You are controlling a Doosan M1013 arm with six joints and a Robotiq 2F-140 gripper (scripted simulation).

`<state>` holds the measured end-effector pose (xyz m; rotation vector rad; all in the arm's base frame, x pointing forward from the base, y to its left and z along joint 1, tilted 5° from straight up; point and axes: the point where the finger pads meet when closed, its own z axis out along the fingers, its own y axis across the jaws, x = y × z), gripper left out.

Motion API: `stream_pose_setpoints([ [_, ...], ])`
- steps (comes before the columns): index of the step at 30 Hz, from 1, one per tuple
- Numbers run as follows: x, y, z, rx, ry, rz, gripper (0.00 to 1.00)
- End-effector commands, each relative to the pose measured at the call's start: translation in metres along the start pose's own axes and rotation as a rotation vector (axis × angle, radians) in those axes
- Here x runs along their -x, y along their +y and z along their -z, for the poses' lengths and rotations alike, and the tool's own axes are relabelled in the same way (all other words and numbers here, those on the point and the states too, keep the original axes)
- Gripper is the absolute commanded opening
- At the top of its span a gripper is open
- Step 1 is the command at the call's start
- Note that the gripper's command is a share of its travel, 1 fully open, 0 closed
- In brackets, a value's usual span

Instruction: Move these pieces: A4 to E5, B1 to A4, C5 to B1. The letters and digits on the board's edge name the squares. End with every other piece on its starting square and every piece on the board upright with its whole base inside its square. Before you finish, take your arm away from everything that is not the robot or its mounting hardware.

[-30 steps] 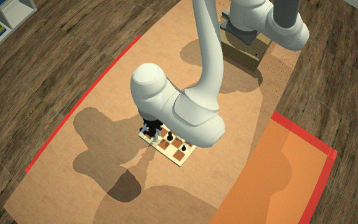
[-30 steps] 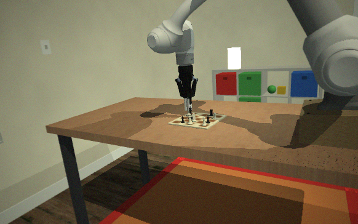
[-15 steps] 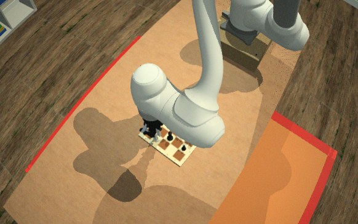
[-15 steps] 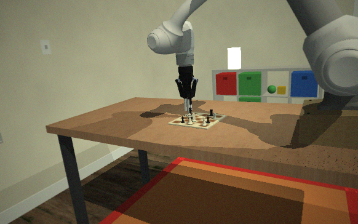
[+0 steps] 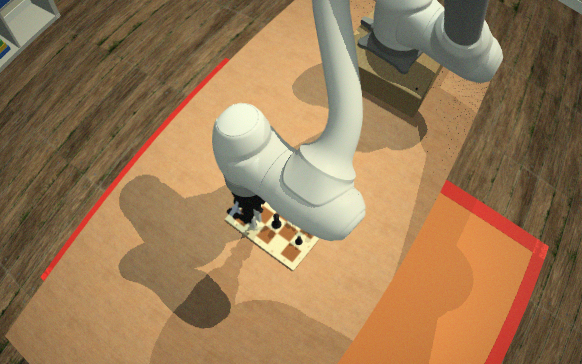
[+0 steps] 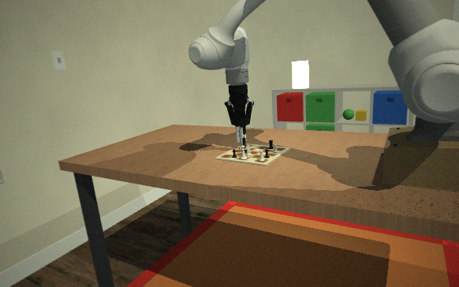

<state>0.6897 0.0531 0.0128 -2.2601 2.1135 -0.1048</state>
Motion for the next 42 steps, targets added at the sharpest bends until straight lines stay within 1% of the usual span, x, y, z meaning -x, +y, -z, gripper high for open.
stream_pose_setpoints([
  [1,0.0,0.0,0.0001,0.0,0.0,0.0,0.0],
  [25,0.0,0.0,0.0001,0.0,0.0,0.0,0.0],
  [26,0.0,0.0,0.0001,0.0,0.0,0.0,0.05],
  [28,0.0,0.0,0.0001,0.0,0.0,0.0,0.05],
  [29,0.0,0.0,0.0001,0.0,0.0,0.0,0.1],
  [33,0.0,0.0,0.0001,0.0,0.0,0.0,0.1],
  [34,0.0,0.0,0.0001,0.0,0.0,0.0,0.15],
  [36,0.0,0.0,0.0001,0.0,0.0,0.0,0.15],
  [37,0.0,0.0,0.0001,0.0,0.0,0.0,0.2],
  [39,0.0,0.0,0.0001,0.0,0.0,0.0,0.2],
  [40,0.0,0.0,0.0001,0.0,0.0,0.0,0.25],
  [42,0.0,0.0,0.0001,0.0,0.0,0.0,0.25],
])
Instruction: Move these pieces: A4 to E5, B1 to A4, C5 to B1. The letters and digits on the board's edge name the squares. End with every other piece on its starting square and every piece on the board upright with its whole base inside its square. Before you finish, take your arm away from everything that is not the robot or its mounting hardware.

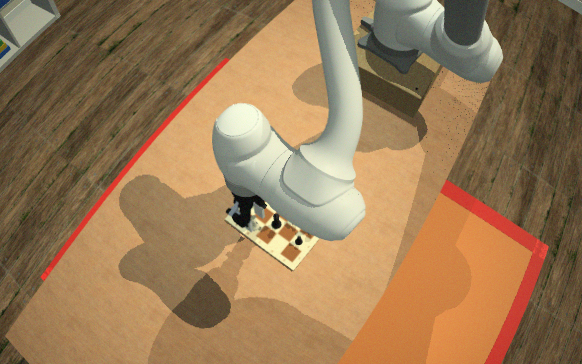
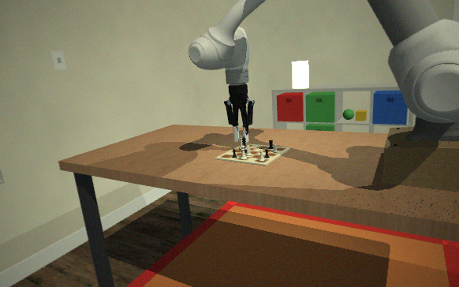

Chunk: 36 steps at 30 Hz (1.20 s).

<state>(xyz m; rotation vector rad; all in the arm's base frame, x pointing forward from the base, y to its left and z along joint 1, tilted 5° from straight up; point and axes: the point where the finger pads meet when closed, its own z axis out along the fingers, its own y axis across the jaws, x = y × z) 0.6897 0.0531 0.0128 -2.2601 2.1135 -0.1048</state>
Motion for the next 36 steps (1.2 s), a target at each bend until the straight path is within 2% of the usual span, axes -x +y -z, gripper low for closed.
stream_pose_setpoints([
  [1,0.0,0.0,0.0,0.0,0.0,0.0,0.25],
  [11,0.0,0.0,0.001,0.0,0.0,0.0,0.25],
  [15,0.0,0.0,0.007,0.0,0.0,0.0,0.25],
  [22,0.0,0.0,0.038,0.0,0.0,0.0,0.25],
  [24,0.0,0.0,0.038,0.0,0.0,0.0,0.25],
  [32,0.0,0.0,0.078,0.0,0.0,0.0,0.25],
  [36,0.0,0.0,0.088,0.0,0.0,0.0,0.25],
])
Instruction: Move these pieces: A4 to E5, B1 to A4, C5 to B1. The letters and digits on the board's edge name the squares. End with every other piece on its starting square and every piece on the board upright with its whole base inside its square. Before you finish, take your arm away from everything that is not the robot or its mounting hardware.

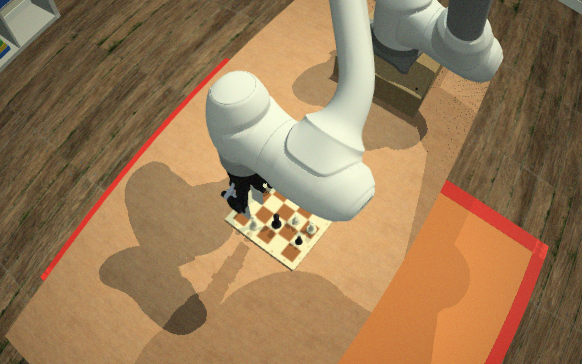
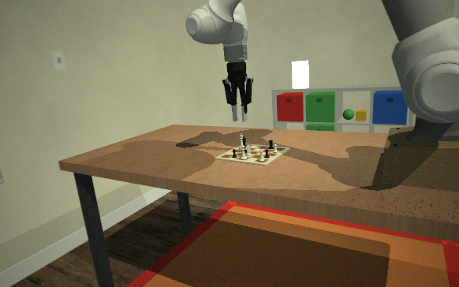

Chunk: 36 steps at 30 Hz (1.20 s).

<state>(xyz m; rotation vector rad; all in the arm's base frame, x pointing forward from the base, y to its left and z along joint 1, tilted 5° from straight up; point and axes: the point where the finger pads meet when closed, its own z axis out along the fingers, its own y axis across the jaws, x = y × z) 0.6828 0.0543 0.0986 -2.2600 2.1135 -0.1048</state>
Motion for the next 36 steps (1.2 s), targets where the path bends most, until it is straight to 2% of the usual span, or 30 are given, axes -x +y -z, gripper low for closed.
stream_pose_setpoints([
  [1,0.0,0.0,0.0032,0.0,0.0,0.0,0.25],
  [6,0.0,0.0,0.004,0.0,0.0,0.0,0.25],
  [7,0.0,0.0,0.004,0.0,0.0,0.0,1.0],
  [29,0.0,0.0,0.0044,0.0,0.0,0.0,1.0],
  [36,0.0,0.0,0.0126,0.0,0.0,0.0,1.0],
])
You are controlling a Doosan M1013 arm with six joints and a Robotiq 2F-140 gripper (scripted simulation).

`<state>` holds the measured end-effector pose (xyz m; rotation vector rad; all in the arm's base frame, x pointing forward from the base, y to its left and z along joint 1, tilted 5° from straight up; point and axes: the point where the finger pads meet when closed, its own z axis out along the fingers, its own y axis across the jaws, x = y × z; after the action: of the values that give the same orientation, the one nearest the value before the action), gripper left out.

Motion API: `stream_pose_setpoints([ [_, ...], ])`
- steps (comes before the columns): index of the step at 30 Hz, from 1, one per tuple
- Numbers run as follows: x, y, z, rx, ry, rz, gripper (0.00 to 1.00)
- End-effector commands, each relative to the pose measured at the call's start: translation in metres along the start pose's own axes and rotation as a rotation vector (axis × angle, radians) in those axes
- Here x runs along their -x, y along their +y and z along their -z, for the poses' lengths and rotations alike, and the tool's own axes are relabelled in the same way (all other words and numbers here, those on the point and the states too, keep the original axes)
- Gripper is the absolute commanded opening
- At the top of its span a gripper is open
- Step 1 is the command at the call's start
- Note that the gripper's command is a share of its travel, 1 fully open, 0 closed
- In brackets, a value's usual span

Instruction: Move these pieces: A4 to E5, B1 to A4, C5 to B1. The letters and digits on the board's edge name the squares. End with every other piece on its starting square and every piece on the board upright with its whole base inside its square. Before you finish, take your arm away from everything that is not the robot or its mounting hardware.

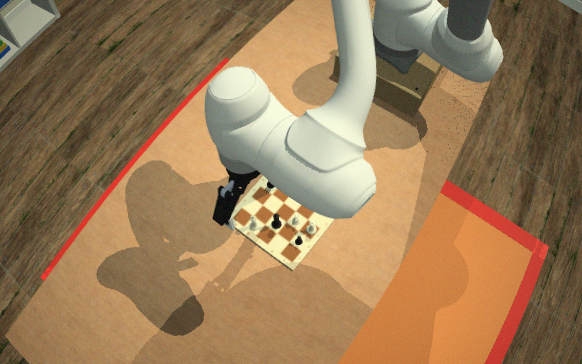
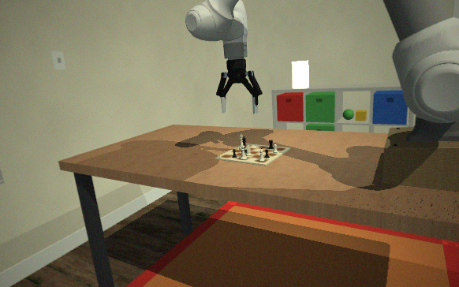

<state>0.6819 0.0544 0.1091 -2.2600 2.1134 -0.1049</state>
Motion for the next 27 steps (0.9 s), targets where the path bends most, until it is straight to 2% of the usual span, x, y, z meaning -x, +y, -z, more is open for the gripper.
stream_pose_setpoints([
  [1,0.0,0.0,0.004,0.0,0.0,0.0,1.0],
  [16,0.0,0.0,0.033,0.0,0.0,0.0,1.0],
  [27,0.0,0.0,0.036,0.0,0.0,0.0,1.0],
])
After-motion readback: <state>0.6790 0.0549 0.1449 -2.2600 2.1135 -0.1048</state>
